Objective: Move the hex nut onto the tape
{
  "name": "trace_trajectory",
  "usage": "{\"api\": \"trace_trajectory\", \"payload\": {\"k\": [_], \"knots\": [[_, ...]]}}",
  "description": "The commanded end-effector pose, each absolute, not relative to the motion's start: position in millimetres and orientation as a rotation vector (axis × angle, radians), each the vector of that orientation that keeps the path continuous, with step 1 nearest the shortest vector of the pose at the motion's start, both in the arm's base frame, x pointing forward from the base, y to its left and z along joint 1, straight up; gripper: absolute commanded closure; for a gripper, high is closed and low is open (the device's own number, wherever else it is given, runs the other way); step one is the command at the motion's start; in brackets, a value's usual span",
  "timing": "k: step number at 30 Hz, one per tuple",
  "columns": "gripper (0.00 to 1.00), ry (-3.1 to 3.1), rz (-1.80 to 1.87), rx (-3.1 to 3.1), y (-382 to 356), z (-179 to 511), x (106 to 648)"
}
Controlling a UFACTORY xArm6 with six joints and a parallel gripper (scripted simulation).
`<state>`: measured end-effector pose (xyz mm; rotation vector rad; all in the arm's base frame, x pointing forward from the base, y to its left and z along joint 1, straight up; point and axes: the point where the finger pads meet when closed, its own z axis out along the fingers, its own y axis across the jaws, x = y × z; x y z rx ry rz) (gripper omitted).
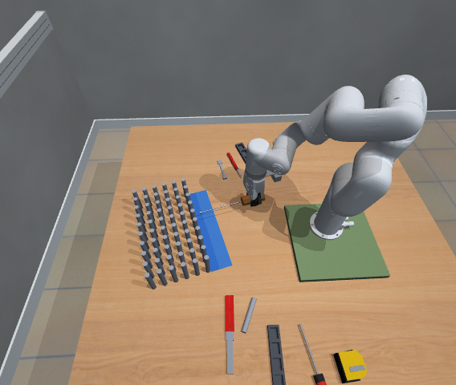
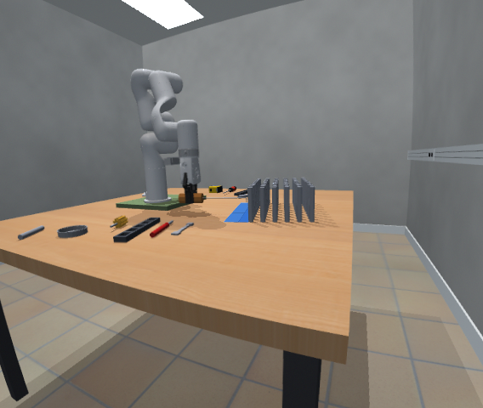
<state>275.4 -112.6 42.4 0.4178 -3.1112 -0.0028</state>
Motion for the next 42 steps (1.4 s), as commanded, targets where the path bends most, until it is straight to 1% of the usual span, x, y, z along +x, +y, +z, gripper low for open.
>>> {"api": "trace_trajectory", "payload": {"k": [1,21,42], "knots": [[1.0,-3.117,0.003,0.419,-113.6,44.1,277.9],[1.0,-3.118,0.002,0.419,-113.8,13.9,277.9],[1.0,-3.117,0.002,0.419,-112.8,12.8,281.8]]}}
